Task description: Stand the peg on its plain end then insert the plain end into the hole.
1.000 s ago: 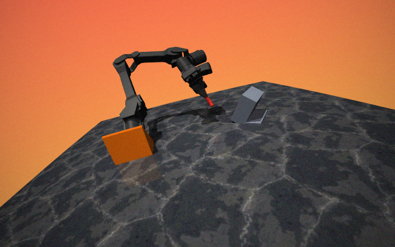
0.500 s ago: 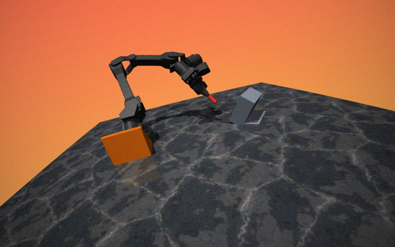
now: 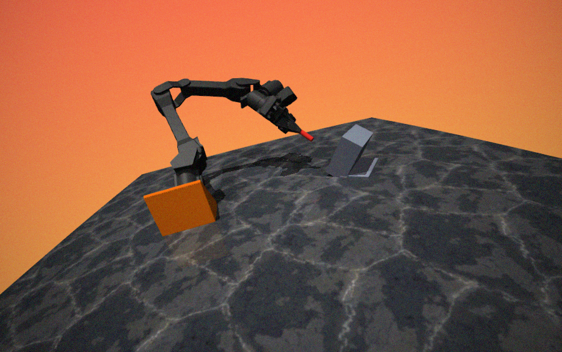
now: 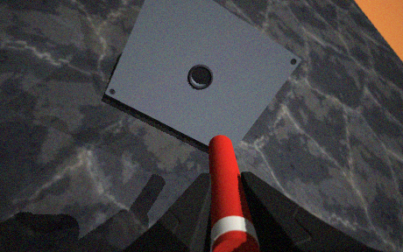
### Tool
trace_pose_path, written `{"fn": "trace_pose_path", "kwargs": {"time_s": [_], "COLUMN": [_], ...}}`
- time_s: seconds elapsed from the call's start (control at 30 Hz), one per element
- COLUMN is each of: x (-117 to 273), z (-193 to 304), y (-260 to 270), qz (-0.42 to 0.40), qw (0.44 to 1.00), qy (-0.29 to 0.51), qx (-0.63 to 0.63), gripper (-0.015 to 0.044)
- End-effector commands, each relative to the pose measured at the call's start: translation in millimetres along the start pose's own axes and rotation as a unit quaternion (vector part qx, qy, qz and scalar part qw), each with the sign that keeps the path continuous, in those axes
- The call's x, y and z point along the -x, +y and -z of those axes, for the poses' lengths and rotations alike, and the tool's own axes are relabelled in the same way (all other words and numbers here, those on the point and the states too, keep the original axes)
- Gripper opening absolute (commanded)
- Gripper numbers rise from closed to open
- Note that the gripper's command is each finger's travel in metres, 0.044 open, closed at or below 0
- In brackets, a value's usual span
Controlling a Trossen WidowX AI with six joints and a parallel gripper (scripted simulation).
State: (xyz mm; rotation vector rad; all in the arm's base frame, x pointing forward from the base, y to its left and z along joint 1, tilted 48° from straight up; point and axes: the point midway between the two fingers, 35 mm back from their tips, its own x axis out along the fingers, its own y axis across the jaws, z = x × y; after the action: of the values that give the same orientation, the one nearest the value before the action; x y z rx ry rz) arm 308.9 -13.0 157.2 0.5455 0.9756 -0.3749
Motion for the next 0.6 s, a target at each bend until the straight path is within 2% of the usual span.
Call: {"fn": "trace_pose_path", "kwargs": {"time_s": [0.0, 0.57], "x": [1, -26], "z": [-3, -14], "y": [1, 7], "qz": [-0.001, -0.005], "qw": [1.000, 0.999], "qy": [-0.012, -0.039], "qx": [-0.006, -0.018], "gripper": [0.0000, 0.0000]}}
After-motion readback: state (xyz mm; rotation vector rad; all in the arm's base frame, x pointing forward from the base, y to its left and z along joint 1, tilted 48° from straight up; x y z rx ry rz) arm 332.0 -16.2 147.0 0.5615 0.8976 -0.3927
